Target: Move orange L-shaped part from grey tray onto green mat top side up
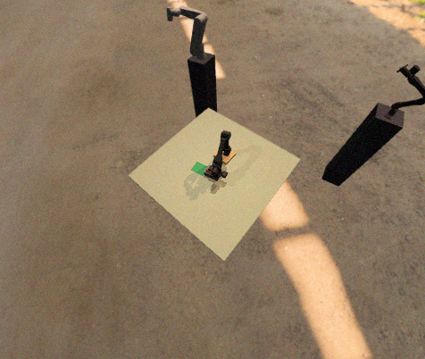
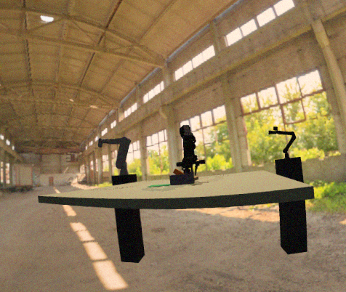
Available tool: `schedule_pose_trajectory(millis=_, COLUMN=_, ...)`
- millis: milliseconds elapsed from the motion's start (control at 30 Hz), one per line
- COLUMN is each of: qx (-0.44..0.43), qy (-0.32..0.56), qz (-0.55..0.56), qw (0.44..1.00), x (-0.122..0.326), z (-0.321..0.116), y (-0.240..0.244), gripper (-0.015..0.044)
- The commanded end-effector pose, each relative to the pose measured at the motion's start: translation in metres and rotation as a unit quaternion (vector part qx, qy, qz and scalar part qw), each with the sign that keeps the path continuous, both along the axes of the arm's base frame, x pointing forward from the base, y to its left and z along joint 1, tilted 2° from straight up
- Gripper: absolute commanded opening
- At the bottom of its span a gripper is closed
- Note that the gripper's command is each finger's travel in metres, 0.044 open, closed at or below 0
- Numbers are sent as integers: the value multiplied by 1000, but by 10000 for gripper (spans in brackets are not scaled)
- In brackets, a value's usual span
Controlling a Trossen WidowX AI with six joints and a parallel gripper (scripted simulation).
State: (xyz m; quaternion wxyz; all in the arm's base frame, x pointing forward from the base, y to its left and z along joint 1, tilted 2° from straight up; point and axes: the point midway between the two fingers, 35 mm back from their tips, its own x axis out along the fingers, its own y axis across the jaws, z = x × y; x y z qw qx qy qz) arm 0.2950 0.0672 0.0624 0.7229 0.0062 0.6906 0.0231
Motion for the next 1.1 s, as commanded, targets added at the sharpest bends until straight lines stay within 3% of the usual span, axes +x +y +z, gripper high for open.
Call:
schedule_pose_trajectory(millis=0, qx=-3, qy=7, qz=-2, qw=1000, x=-3, z=-9, y=-1, gripper=180)
schedule_pose_trajectory(millis=1067, qx=-2, qy=7, qz=-2, qw=1000, x=-3, z=6, y=11, gripper=180)
